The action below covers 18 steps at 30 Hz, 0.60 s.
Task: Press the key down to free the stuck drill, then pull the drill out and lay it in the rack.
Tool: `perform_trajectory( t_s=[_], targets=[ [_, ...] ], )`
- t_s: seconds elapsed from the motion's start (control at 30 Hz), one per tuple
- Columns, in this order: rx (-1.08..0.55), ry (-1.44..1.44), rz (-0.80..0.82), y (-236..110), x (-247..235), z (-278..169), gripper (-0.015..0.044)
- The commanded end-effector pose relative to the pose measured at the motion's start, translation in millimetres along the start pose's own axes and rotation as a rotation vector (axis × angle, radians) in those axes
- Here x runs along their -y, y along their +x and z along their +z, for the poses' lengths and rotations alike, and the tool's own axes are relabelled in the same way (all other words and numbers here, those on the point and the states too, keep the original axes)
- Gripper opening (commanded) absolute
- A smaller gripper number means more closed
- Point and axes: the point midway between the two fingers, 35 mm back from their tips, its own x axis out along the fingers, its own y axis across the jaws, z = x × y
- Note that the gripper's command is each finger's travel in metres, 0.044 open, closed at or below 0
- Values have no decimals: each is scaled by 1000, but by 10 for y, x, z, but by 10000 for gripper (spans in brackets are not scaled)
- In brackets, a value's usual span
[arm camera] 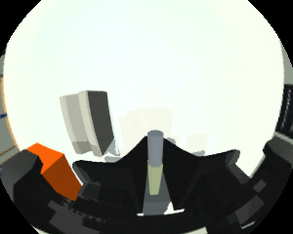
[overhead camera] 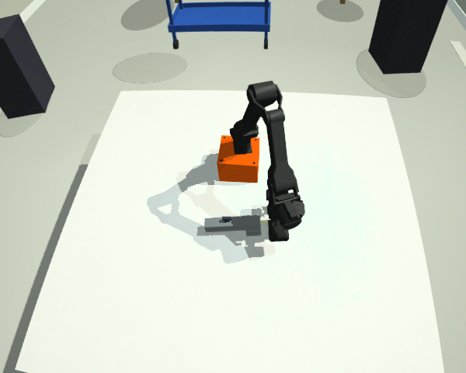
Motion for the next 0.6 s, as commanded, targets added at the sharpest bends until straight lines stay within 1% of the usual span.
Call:
perform_trajectory(
  t_s=[0.0,0.57],
  targets=[
    [0,0,-1,-3,2,2,0],
    [-3,-4,2,-43,-4,-1,0]
  ],
)
